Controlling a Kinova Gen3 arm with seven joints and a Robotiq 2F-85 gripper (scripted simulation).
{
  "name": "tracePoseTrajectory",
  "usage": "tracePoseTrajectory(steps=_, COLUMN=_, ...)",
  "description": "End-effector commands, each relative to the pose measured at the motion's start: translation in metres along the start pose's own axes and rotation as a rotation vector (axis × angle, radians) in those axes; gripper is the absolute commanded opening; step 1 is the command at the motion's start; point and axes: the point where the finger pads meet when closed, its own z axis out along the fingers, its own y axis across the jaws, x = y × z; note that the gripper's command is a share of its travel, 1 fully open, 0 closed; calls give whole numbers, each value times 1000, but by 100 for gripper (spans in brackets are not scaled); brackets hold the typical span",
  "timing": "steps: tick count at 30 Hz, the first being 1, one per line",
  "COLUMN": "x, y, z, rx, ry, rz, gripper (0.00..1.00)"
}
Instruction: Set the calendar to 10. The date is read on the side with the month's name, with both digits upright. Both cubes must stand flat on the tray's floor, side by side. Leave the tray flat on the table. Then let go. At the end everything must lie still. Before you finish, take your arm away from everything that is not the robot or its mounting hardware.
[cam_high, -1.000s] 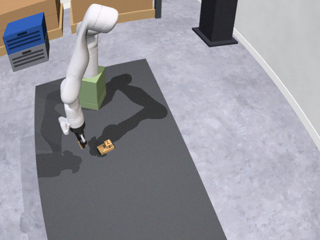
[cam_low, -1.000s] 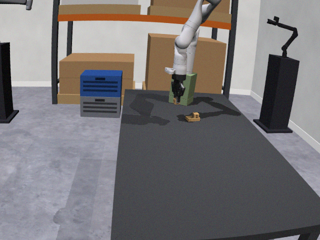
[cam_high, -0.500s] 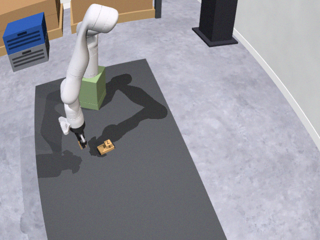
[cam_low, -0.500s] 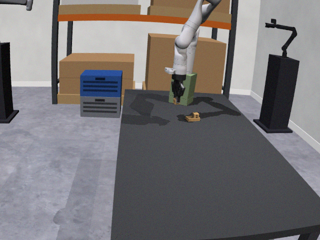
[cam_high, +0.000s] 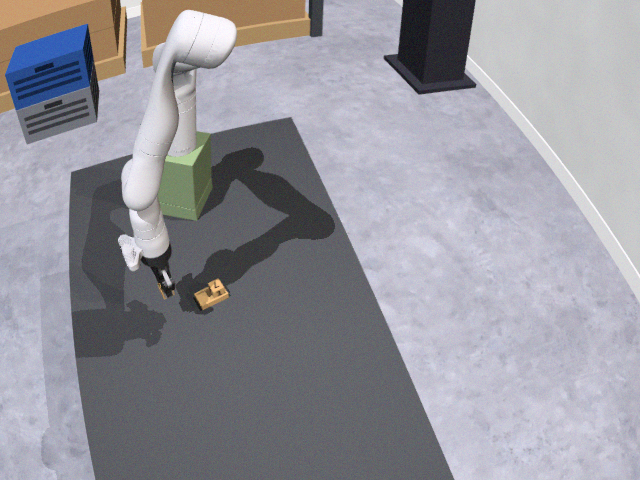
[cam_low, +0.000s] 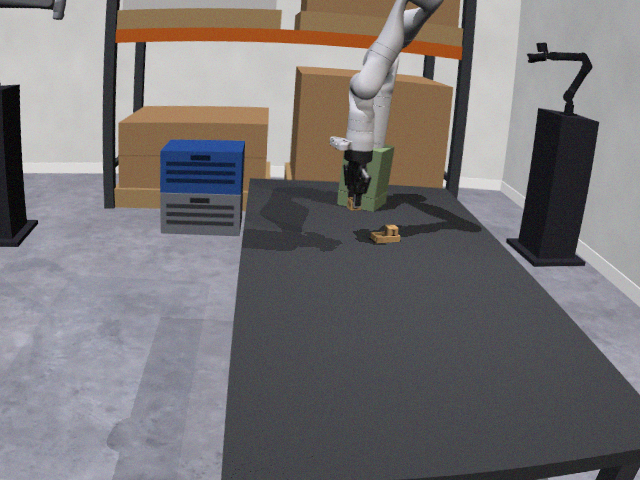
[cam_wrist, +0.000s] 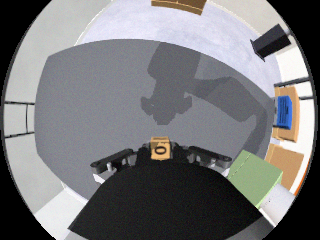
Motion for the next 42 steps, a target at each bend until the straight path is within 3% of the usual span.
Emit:
tracePoseTrajectory(steps=1, x=2, y=0, z=3, rx=0, ry=3, rz=1, gripper=26)
tracePoseTrajectory(steps=16, x=2, y=-1, z=44, rx=0, ry=3, rz=2, gripper=26)
tracePoseTrajectory(steps=42, x=3, y=-2, z=79, rx=1, ry=4, rz=3, gripper=26)
